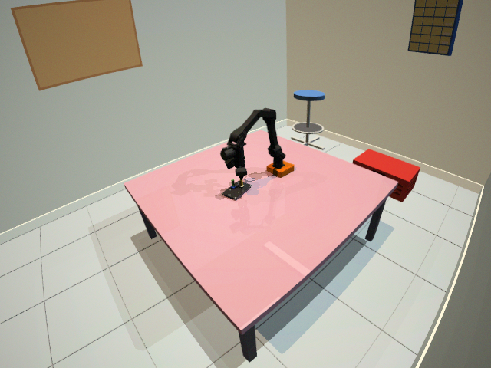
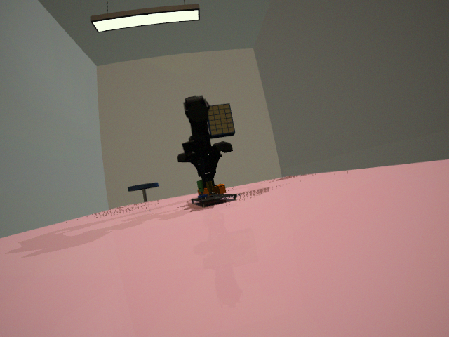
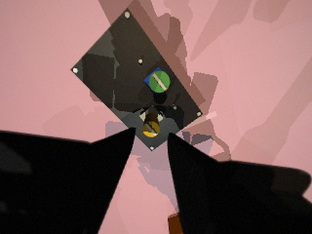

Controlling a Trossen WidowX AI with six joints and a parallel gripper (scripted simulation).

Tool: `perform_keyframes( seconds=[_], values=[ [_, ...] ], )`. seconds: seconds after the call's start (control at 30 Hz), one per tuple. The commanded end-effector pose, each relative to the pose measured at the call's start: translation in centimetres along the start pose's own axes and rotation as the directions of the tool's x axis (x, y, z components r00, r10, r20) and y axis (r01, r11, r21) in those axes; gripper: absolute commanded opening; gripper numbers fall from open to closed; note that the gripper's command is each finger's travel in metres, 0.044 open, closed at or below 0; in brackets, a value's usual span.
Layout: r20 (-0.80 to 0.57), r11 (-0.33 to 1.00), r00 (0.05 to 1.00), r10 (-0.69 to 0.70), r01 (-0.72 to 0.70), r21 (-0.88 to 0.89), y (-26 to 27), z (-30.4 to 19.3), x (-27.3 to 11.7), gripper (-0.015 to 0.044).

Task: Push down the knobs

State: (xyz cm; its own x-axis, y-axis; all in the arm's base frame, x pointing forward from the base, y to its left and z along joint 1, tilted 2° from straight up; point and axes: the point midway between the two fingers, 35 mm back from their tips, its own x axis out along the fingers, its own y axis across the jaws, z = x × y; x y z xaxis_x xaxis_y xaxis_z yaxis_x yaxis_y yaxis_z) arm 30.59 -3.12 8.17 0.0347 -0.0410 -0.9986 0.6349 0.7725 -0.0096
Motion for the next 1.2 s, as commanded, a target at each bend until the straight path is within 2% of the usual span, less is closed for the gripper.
perform_keyframes(
  seconds=[0.0, 0.1, 0.2, 0.43, 0.67, 1.17],
  values=[
    [0.019, 1.000, 1.000, 0.003, -0.003, 0.011, -0.1, 0.5, -0.2, 0.0157],
    [0.103, 0.998, 0.995, 0.016, -0.022, 0.053, -0.7, 2.9, -1.5, 0.0079],
    [0.116, 1.000, 0.993, 0.018, -0.018, 0.000, -0.8, 3.3, -1.8, 0.0000],
    [0.108, 0.972, 0.994, 0.017, 0.009, -0.235, -0.7, 3.5, -2.0, 0.0000],
    [0.100, 0.887, 0.995, 0.016, 0.033, -0.461, -0.6, 3.6, -2.2, 0.0000],
    [0.082, 0.538, 0.997, 0.013, 0.062, -0.841, -0.5, 3.9, -2.6, 0.0000]
  ],
)
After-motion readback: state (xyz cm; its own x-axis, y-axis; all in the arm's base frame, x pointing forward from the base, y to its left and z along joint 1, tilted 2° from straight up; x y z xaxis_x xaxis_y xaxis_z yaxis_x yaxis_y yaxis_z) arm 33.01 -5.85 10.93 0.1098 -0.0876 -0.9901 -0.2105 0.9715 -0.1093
